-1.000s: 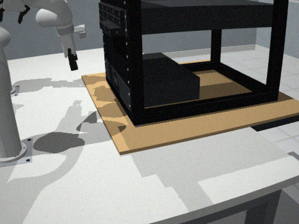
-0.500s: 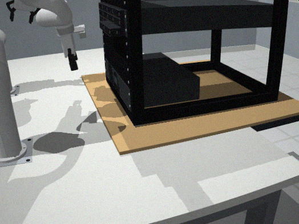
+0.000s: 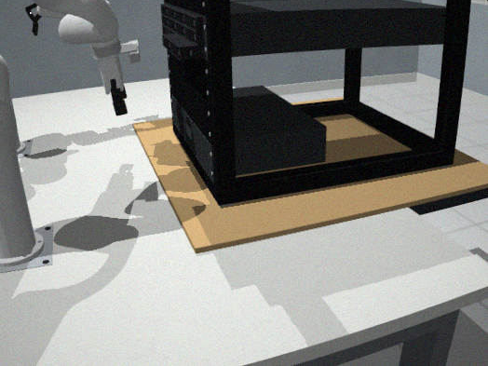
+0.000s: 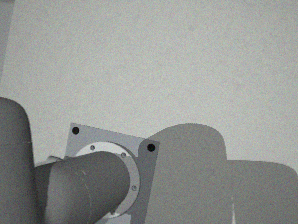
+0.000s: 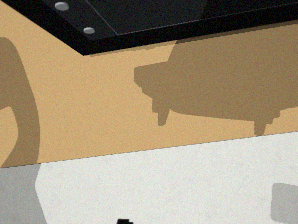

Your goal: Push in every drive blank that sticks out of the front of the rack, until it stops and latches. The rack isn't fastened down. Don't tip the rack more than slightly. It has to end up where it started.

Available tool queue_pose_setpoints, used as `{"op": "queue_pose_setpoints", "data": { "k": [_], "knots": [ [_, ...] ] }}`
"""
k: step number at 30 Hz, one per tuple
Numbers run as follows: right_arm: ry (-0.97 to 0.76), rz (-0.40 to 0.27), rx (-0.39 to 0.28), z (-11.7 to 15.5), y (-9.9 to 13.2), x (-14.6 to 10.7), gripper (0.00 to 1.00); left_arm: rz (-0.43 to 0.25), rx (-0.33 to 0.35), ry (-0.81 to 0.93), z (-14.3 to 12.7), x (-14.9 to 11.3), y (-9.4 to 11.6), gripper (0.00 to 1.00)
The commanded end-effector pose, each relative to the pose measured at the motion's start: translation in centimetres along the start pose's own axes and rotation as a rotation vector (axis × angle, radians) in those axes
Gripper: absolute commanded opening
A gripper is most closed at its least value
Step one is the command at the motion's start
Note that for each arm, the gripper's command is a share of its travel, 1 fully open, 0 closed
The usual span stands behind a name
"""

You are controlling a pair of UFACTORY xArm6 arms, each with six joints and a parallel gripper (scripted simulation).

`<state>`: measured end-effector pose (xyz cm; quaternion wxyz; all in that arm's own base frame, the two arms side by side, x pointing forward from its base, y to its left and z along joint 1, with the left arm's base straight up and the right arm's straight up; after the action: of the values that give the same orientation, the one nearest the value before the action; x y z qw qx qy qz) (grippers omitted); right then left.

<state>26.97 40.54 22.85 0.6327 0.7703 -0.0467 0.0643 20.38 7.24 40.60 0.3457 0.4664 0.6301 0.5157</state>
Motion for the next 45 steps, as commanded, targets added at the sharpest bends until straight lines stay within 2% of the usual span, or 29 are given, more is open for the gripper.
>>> {"op": "queue_pose_setpoints", "data": {
  "k": [1,3,11,18,20,22,35,37,45],
  "knots": [
    [0.000,0.003,0.004,-0.1,0.2,0.1,1.00,-0.039,-0.019,-0.026,2.0,2.6,-0.2,1.00],
    [0.000,0.003,0.004,-0.1,0.2,0.1,1.00,-0.039,-0.019,-0.026,2.0,2.6,-0.2,1.00],
    [0.000,0.003,0.004,-0.1,0.2,0.1,1.00,-0.075,-0.064,-0.064,4.3,8.4,-1.1,1.00],
    [0.000,0.003,0.004,-0.1,0.2,0.1,1.00,-0.090,-0.106,-0.093,5.1,14.1,-2.3,1.00],
    [0.000,0.003,0.004,-0.1,0.2,0.1,1.00,-0.090,-0.106,-0.093,5.1,14.1,-2.3,1.00],
    [0.000,0.003,0.004,-0.1,0.2,0.1,1.00,-0.092,-0.117,-0.101,5.1,15.8,-2.8,1.00],
    [0.000,0.003,0.004,-0.1,0.2,0.1,1.00,-0.082,-0.181,-0.142,2.8,25.5,-5.9,1.00],
    [0.000,0.003,0.004,-0.1,0.2,0.1,1.00,-0.082,-0.181,-0.142,2.8,25.5,-5.9,1.00],
    [0.000,0.003,0.004,-0.1,0.2,0.1,1.00,-0.066,-0.206,-0.161,0.3,30.1,-7.9,1.00]
  ]
}}
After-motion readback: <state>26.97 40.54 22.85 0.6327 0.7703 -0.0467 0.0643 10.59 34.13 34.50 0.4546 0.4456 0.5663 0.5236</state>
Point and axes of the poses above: on each arm, the point where the finger pads meet when closed, its own y axis back along the fingers, its own z axis across the jaws, x = y × z, the point moved 7 cm from there along y, back along the fingers, and after that the axes turned 8 degrees about y, right-handed, at the moved point
